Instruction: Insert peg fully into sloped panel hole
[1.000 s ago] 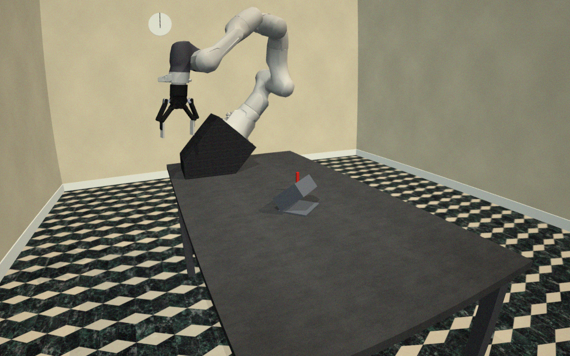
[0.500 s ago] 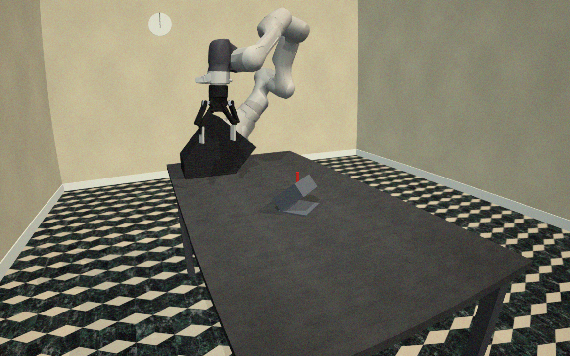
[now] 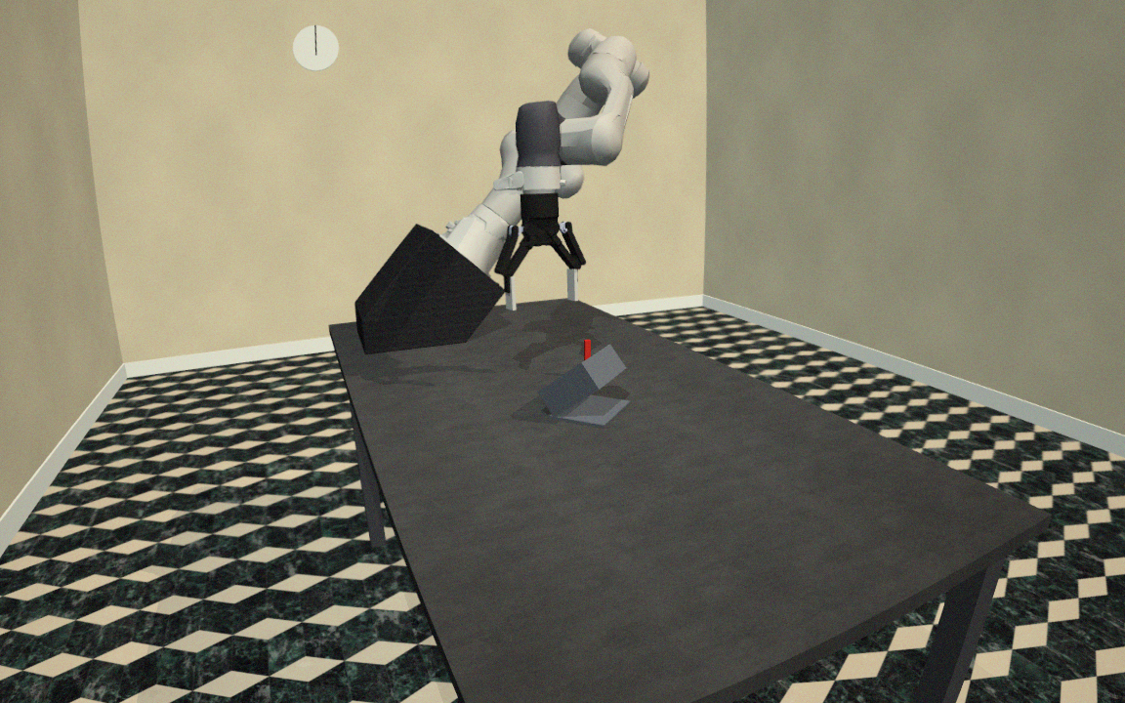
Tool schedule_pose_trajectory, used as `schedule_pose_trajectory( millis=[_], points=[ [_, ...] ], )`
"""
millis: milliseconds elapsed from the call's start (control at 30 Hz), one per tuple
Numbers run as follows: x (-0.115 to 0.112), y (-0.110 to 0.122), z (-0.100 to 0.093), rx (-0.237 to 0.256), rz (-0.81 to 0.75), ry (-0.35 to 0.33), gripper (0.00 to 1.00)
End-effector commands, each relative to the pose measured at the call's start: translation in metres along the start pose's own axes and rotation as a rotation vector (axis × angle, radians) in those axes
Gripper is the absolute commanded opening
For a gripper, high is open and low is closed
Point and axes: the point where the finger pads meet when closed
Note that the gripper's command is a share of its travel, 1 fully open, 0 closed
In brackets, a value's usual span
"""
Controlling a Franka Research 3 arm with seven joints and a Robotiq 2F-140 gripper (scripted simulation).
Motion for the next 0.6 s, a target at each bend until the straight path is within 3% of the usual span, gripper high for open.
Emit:
schedule_pose_trajectory(
  millis=[0, 67, 133, 200, 567],
  points=[
    [-0.004, 0.058, 0.019, 0.012, 0.279, 0.012, 1.0],
    [-0.004, 0.058, 0.019, 0.012, 0.279, 0.012, 1.0],
    [0.001, 0.087, 0.03, 0.007, 0.326, 0.023, 1.0],
    [0.004, 0.099, 0.035, 0.007, 0.364, 0.028, 1.0],
    [0.004, 0.099, 0.034, 0.009, 0.398, 0.031, 1.0]
  ],
)
Point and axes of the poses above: the point where the finger pads meet when closed, its own z axis out along the fingers, its own y axis across the jaws, x = y × z, and after that the axes turned 12 degrees about z, right-handed
